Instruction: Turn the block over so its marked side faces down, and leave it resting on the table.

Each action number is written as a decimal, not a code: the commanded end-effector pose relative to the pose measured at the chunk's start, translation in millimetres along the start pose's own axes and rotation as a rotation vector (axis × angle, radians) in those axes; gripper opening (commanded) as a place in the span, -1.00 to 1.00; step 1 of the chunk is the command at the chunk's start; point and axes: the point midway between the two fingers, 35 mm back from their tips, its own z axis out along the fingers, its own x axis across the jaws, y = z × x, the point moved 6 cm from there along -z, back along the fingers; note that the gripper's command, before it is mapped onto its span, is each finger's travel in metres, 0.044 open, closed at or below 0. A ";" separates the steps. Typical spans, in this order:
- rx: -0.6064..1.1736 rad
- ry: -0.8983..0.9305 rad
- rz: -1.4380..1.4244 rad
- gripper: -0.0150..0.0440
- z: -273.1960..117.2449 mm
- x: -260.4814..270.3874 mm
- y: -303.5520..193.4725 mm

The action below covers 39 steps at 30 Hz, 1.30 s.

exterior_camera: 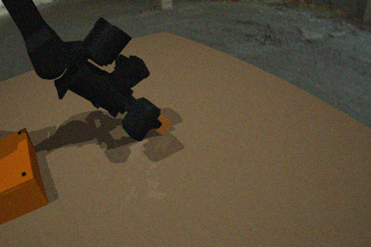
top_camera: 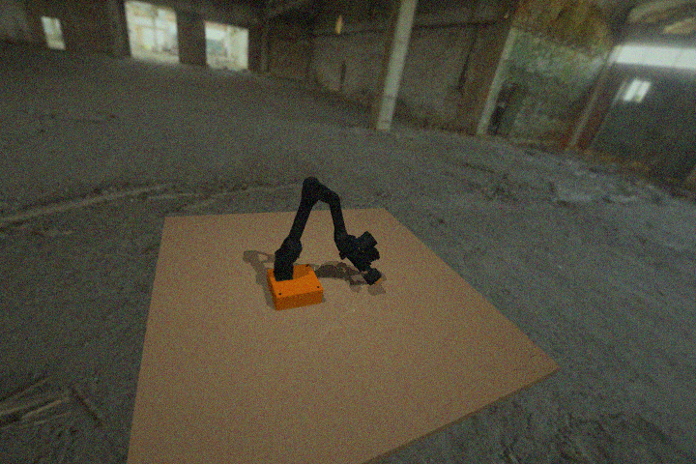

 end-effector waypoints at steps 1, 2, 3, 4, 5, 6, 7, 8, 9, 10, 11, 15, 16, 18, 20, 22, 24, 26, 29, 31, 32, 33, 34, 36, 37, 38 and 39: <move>-0.029 0.003 0.006 -0.49 5.8 0.1 -10.3; -0.043 0.003 0.006 -0.49 6.8 0.1 -11.9; -0.056 0.003 0.006 -0.49 7.7 0.1 -13.5; -0.069 0.003 0.006 -0.49 8.5 0.1 -15.1; -0.082 0.003 0.007 -0.49 9.1 0.1 -16.6; -0.096 0.003 0.007 -0.49 9.7 0.1 -18.2; -0.109 0.003 0.007 -0.49 10.1 0.1 -19.8; -0.122 0.003 0.007 -0.49 10.4 0.2 -21.3; -0.135 0.003 0.007 -0.49 10.6 0.3 -22.8; -0.148 0.003 0.007 -0.49 10.6 0.4 -24.4; -0.162 0.003 0.007 -0.49 10.6 0.5 -25.9; -0.214 0.004 0.006 -0.49 9.3 1.0 -31.7; -0.228 0.004 0.006 -0.49 8.8 1.2 -33.1; -0.254 0.004 0.005 -0.49 7.2 1.6 -35.9; -0.280 0.005 0.005 -0.49 5.3 2.1 -38.5; -0.306 0.005 0.004 -0.49 3.0 2.6 -41.0; -0.332 0.006 0.003 -0.49 0.3 3.1 -43.4; -0.356 0.006 0.002 -0.49 -2.6 3.7 -45.4; -0.367 0.007 0.002 -0.49 -3.9 3.9 -46.1; -0.383 0.007 0.002 -0.49 -5.4 3.9 -45.5; -0.386 0.007 0.002 -0.49 -5.7 3.9 -45.4; -0.386 0.007 0.002 -0.49 -5.7 3.9 -45.4; -0.386 0.007 0.002 -0.49 -5.7 3.9 -45.4; -0.386 0.007 0.002 -0.49 -5.7 3.9 -45.4; -0.386 0.007 0.002 -0.49 -5.7 3.9 -45.4; -0.386 0.007 0.002 -0.49 -5.7 3.9 -45.4; -0.386 0.007 0.002 -0.49 -5.7 3.9 -45.4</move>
